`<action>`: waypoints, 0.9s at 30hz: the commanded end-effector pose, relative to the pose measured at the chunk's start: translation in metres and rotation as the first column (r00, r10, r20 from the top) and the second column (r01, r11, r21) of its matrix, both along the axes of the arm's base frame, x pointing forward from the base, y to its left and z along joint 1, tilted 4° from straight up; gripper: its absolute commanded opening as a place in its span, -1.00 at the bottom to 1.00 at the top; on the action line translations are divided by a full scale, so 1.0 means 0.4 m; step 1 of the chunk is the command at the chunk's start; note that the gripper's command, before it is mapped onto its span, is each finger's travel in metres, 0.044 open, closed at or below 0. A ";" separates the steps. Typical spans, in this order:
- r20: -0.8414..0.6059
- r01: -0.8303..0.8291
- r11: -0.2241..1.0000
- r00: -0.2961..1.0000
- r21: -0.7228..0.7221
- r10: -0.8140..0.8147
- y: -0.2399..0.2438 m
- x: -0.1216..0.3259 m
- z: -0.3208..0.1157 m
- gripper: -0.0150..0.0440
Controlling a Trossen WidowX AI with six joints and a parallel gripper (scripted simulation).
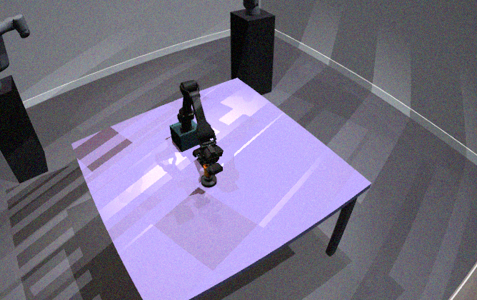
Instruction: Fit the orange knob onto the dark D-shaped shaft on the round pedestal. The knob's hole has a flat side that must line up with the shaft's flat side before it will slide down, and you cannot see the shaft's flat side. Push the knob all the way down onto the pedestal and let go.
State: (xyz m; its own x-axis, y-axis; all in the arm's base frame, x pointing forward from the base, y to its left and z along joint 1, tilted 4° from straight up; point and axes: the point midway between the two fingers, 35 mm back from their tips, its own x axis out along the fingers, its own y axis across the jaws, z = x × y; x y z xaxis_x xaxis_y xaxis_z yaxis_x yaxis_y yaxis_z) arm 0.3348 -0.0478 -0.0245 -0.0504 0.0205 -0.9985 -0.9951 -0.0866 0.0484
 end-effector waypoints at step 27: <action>0.005 -0.058 0.998 0.998 0.001 0.058 -0.002 0.009 0.010 -0.49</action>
